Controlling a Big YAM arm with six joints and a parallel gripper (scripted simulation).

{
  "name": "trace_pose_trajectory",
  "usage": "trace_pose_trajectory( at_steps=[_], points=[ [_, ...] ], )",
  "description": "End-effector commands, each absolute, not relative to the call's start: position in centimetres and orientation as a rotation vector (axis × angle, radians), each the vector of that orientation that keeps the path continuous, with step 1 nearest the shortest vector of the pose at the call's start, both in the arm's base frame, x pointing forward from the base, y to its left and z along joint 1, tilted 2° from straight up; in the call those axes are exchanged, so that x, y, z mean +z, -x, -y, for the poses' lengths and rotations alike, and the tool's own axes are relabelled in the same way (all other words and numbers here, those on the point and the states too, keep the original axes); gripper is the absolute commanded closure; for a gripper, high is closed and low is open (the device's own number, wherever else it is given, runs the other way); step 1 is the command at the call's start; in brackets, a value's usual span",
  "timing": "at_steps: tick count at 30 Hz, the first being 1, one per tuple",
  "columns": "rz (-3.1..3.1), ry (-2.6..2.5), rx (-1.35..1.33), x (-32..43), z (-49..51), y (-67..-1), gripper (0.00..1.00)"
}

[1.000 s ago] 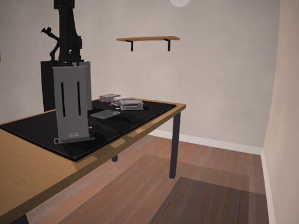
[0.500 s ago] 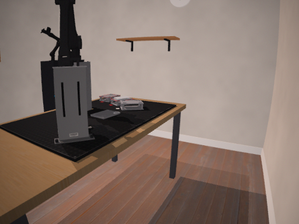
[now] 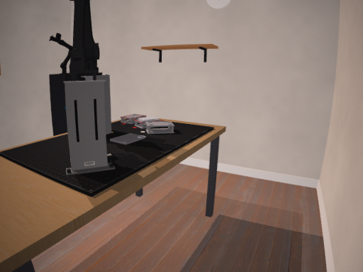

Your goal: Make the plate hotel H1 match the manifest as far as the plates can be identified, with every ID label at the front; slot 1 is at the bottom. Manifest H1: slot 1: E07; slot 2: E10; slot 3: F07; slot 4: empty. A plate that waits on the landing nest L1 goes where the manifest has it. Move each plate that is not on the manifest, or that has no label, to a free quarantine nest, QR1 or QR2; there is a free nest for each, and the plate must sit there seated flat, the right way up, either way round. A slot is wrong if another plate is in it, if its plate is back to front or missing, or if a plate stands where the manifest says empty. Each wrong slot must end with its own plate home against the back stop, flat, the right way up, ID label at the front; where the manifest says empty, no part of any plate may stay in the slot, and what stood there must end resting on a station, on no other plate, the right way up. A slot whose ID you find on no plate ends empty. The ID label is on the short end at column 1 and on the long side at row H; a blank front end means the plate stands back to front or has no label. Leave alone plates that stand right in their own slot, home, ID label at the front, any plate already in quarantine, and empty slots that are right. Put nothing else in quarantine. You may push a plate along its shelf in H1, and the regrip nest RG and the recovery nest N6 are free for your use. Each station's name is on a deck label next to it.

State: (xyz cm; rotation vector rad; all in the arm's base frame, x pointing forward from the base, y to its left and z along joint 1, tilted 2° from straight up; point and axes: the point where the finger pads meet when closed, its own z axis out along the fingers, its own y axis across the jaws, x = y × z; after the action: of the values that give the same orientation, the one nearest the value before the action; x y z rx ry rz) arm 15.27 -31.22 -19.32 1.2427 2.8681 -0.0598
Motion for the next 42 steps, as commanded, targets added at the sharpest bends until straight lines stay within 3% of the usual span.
trace_pose_trajectory(
  at_steps=[1,42],
  points=[
    [-2.854,-1.237,-0.069,-17.8,31.3,-16.0,0.00],
    [-2.848,-1.233,-0.078,-8.3,31.2,-16.2,0.00]
  ],
)
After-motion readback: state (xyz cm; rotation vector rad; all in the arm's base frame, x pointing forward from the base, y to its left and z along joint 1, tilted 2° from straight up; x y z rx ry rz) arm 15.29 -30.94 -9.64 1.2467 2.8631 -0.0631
